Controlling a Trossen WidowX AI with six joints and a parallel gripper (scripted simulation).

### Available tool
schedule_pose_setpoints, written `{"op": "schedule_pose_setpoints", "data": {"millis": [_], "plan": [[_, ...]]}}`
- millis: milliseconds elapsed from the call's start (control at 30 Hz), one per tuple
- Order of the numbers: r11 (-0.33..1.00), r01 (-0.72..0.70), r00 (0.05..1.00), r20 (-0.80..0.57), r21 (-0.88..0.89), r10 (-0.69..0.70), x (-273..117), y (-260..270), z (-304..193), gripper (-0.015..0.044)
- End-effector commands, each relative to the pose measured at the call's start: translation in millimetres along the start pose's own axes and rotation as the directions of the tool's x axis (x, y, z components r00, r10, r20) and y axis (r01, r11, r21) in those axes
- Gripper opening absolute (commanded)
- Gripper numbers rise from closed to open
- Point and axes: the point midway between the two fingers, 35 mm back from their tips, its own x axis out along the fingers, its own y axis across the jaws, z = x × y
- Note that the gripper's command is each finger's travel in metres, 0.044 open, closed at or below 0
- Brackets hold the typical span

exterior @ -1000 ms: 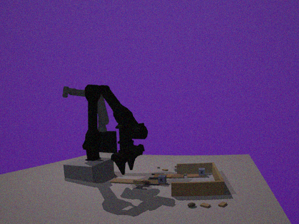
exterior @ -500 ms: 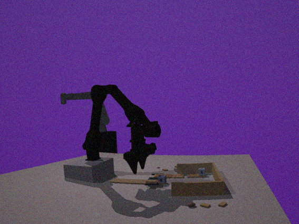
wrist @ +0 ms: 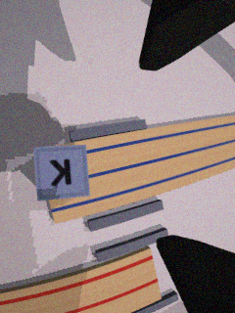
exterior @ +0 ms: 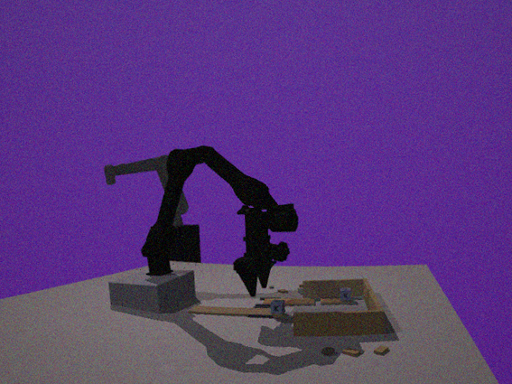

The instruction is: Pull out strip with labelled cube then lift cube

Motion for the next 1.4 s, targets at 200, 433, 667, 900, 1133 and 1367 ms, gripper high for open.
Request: {"op": "schedule_pose_setpoints", "data": {"millis": [200,433,667,900,1133,1367], "plan": [[1.000,-0.005,1.000,0.003,0.005,0.005,-5,4,38,0.0440],[1.000,-0.005,1.000,0.003,0.005,0.005,-4,6,48,0.0361],[1.000,-0.005,1.000,0.003,0.005,0.005,7,6,48,0.0250],[1.000,-0.005,1.000,0.003,0.005,0.005,19,6,48,0.0250],[1.000,-0.005,1.000,0.003,0.005,0.005,30,6,48,0.0250],[1.000,-0.005,1.000,0.003,0.005,0.005,42,6,48,0.0250]]}}
